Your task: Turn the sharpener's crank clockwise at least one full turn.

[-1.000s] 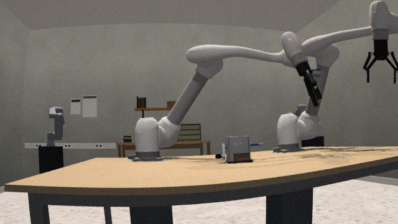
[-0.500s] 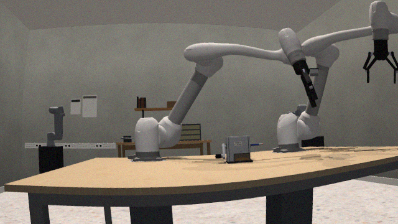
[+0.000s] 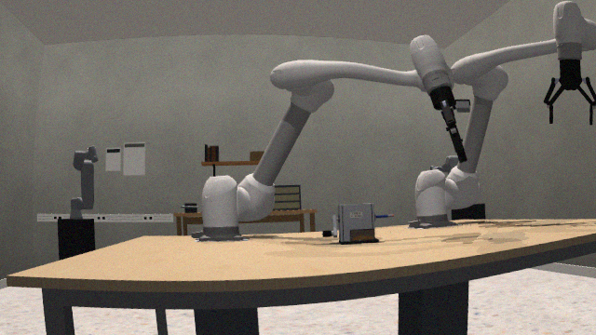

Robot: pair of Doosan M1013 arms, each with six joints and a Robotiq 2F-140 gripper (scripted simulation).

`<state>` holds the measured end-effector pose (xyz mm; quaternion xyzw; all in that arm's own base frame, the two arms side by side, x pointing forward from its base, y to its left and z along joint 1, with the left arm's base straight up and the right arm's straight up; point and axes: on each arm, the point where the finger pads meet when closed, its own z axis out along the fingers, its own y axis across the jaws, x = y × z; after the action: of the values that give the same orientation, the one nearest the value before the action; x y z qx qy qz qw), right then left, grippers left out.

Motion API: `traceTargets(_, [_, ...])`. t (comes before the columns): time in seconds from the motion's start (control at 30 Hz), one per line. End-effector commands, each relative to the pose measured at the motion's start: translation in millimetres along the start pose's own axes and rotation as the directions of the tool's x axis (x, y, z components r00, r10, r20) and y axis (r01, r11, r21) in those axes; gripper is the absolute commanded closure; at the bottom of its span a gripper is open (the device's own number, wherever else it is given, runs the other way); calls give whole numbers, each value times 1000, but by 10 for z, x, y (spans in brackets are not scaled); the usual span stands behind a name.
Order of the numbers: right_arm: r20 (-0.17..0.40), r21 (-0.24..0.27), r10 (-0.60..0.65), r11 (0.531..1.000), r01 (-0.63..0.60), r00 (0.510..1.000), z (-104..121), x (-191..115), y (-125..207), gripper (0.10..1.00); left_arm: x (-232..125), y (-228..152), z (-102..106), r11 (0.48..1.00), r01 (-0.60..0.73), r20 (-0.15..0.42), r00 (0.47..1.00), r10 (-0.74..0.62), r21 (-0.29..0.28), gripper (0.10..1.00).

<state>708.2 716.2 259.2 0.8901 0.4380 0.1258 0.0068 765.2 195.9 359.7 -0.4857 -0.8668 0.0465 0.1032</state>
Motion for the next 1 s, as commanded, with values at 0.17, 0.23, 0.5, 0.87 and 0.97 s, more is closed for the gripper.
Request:
traceTargets(0.17, [31,-8,61,998,-61,998,82,-254,573,98,3,-2,-14,1000,0,0,1000,0,-2,98])
traceTargets(0.23, [36,-9,69,998,-69,997,95,-294,651,98,3,-2,-14,1000,0,0,1000,0,-2,98])
traceTargets(0.5, [74,-19,142,990,-140,987,190,-651,1289,98,3,-2,-14,1000,0,0,1000,0,-2,98])
traceTargets(0.87, [119,-32,229,973,-227,966,282,-1146,2016,98,3,-2,-14,1000,0,0,1000,0,-2,98])
traceTargets(0.97, [134,-37,260,966,-257,956,308,-1334,2256,98,3,-2,-14,1000,0,0,1000,0,-2,98])
